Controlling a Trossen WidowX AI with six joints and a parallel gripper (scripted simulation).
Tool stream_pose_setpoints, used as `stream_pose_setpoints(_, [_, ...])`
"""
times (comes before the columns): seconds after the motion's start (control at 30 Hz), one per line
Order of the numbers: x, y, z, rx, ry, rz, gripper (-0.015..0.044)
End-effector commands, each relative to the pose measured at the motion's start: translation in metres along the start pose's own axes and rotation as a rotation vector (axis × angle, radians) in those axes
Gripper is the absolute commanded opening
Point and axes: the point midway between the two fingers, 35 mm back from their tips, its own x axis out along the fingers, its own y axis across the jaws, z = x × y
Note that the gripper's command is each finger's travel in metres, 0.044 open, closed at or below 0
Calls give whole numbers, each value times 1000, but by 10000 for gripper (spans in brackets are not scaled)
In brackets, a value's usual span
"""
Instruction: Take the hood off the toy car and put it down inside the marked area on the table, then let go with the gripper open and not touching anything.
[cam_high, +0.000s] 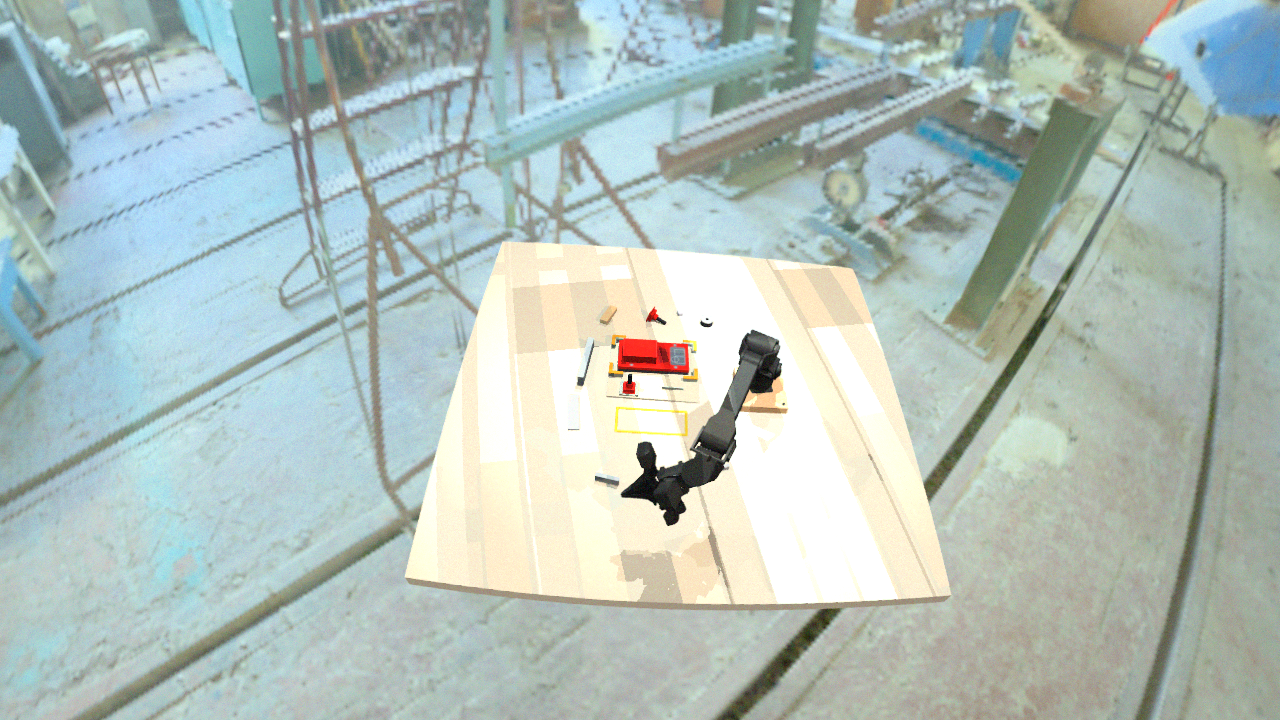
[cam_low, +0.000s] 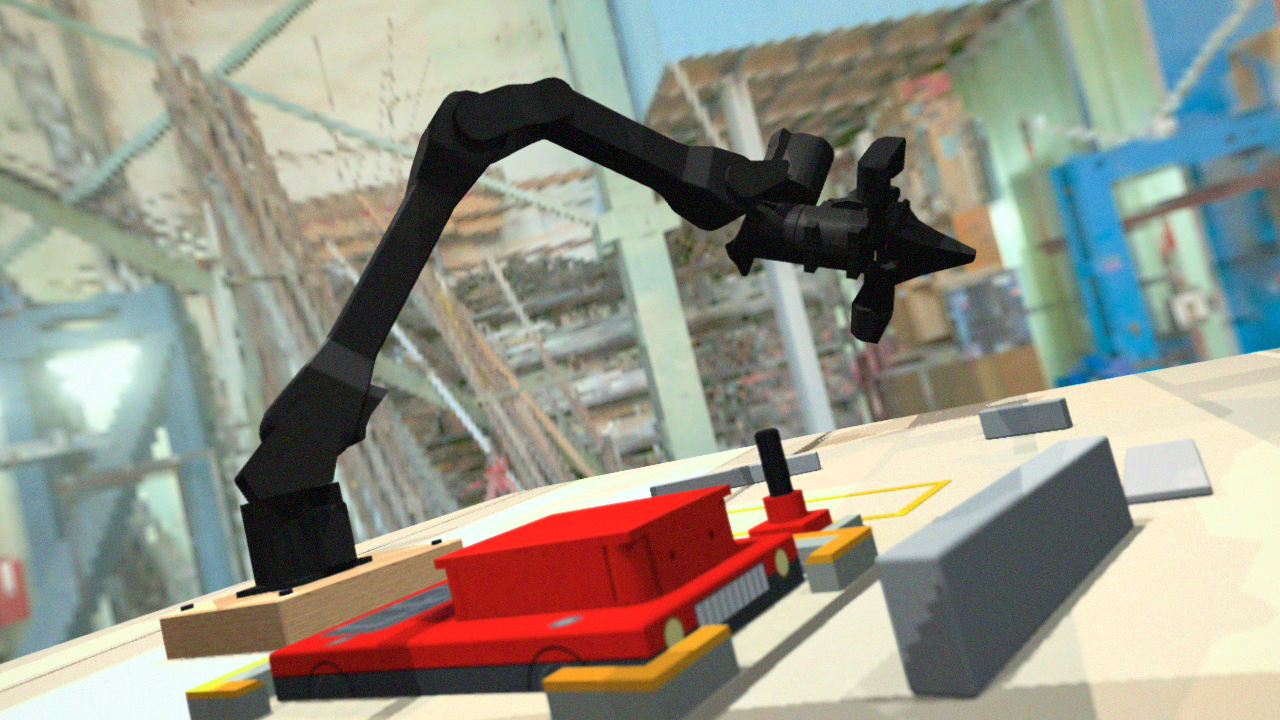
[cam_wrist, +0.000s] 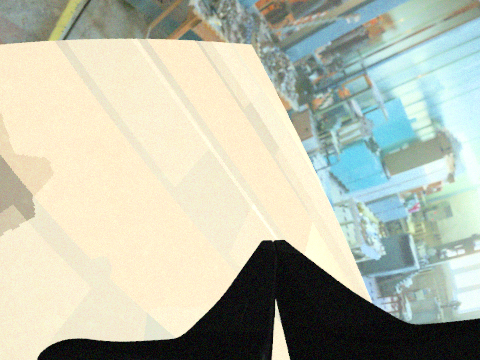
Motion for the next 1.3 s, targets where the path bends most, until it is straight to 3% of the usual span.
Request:
stream_pose_setpoints(0.0, [1,-1,-1,0,2,0,26])
stream_pose_setpoints(0.33, [40,-53,-57,39,134,18,289])
stream_pose_setpoints(0.53, [68,-91,-119,69,277,79,440])
stream_pose_setpoints(0.93, [79,-163,-254,261,563,177,440])
stream_pose_setpoints(1.27, [45,-207,-373,494,816,310,440])
